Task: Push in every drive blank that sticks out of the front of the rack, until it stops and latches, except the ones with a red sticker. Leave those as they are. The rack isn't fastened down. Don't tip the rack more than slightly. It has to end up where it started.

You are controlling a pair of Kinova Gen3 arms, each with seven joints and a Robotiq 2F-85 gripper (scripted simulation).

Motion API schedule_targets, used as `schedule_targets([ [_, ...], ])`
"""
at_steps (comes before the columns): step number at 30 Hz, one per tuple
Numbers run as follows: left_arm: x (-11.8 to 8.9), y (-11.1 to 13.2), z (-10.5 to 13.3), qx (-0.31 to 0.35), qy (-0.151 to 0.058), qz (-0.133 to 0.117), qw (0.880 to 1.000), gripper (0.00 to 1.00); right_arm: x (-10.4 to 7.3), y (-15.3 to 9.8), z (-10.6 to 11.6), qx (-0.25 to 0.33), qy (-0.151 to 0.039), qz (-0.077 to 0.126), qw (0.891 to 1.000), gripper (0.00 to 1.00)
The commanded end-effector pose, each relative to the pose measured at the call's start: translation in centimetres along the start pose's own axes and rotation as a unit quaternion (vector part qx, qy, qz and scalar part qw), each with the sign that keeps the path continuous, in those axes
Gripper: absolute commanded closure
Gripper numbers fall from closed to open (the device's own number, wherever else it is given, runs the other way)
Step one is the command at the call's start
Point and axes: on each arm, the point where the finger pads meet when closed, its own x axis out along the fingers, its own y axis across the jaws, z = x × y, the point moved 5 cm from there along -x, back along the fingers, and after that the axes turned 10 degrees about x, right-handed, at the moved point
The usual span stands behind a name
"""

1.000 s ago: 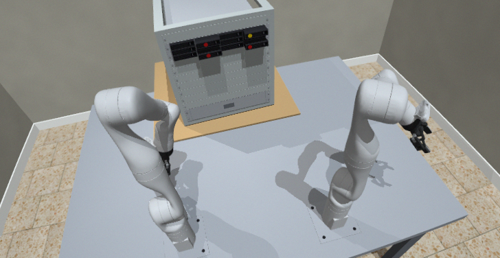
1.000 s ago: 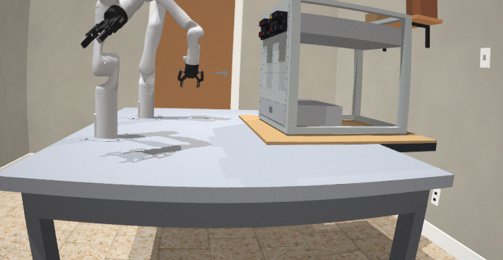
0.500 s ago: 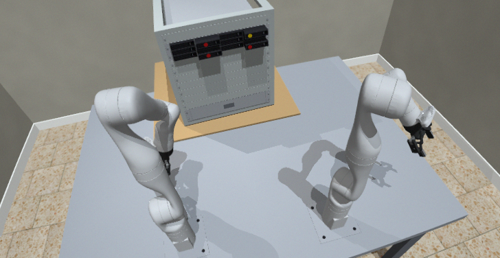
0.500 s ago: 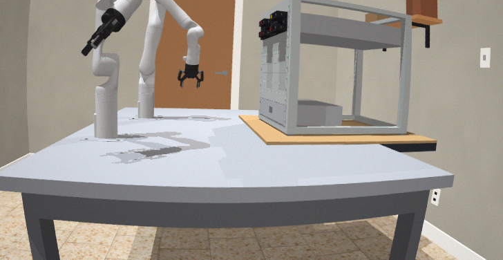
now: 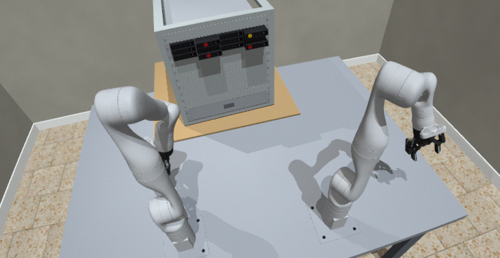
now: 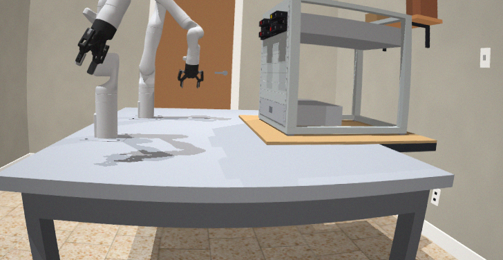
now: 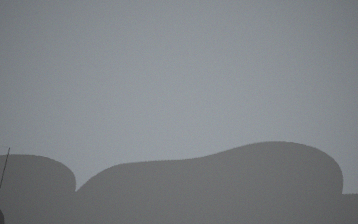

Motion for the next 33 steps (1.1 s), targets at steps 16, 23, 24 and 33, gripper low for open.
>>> schedule_targets([
  [16,-0.2,0.2,0.0,0.009,0.002,0.006,1.000,0.002,6.6,-5.1,1.3,0.483,-0.008,0.176,0.858,0.002],
  [23,-0.6,0.6,-0.1,0.023,0.004,0.015,1.000,0.002,8.4,-7.0,1.3,0.584,-0.002,0.206,0.785,0.002],
  [24,-0.7,0.7,-0.1,0.026,0.005,0.017,1.000,0.002,8.6,-7.2,1.2,0.595,-0.001,0.209,0.776,0.002],
  [33,-1.6,1.6,-0.1,0.060,0.013,0.039,0.997,0.002,9.4,-8.1,1.1,0.633,0.002,0.220,0.742,0.002],
])
